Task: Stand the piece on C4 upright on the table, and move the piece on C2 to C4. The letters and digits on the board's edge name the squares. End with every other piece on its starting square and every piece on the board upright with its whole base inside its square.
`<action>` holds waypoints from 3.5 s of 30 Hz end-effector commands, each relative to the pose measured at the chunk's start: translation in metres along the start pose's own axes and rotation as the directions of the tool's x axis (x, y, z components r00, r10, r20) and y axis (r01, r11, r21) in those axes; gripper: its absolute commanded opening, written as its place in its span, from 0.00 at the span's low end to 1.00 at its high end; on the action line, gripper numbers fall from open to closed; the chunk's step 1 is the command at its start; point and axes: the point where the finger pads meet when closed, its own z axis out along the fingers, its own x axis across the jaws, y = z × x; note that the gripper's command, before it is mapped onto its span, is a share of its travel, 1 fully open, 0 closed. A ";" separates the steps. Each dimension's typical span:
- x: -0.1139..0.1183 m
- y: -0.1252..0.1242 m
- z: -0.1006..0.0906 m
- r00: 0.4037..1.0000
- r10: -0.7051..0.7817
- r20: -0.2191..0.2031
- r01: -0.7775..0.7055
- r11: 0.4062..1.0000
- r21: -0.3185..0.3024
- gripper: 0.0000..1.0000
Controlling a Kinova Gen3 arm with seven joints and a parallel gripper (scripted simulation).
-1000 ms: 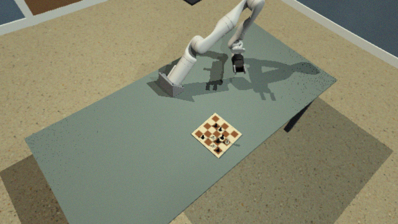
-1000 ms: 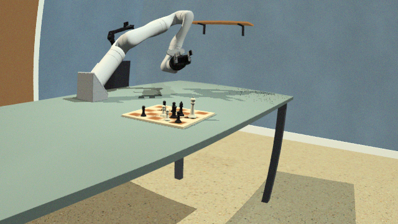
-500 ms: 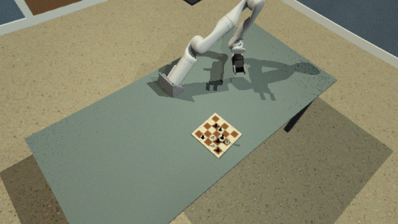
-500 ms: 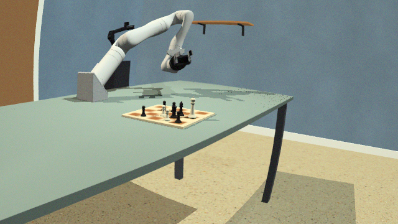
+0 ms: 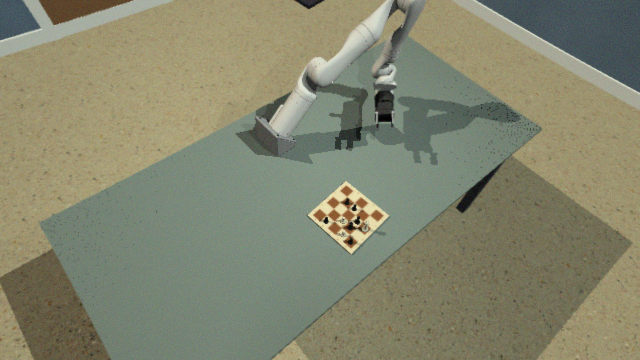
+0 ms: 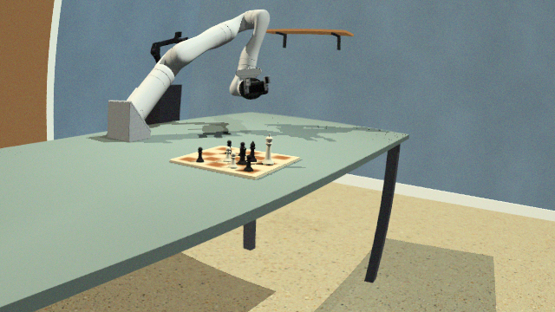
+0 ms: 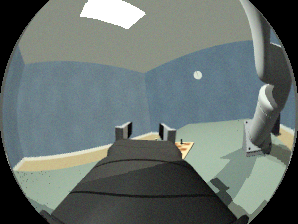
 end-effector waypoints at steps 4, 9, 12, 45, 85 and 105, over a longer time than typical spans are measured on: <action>-0.001 0.012 0.022 0.997 0.024 -0.073 -0.030 0.996 -0.087 1.00; 0.002 0.021 0.033 0.993 0.031 -0.118 -0.047 0.990 -0.135 1.00; 0.006 0.030 0.044 0.985 0.038 -0.170 -0.070 0.980 -0.185 1.00; 0.014 0.093 0.128 0.886 0.011 -0.463 -0.258 0.843 -0.473 1.00; 0.016 0.111 0.151 0.846 -0.018 -0.534 -0.321 0.782 -0.534 1.00; 0.017 0.119 0.161 0.825 -0.036 -0.564 -0.349 0.753 -0.558 1.00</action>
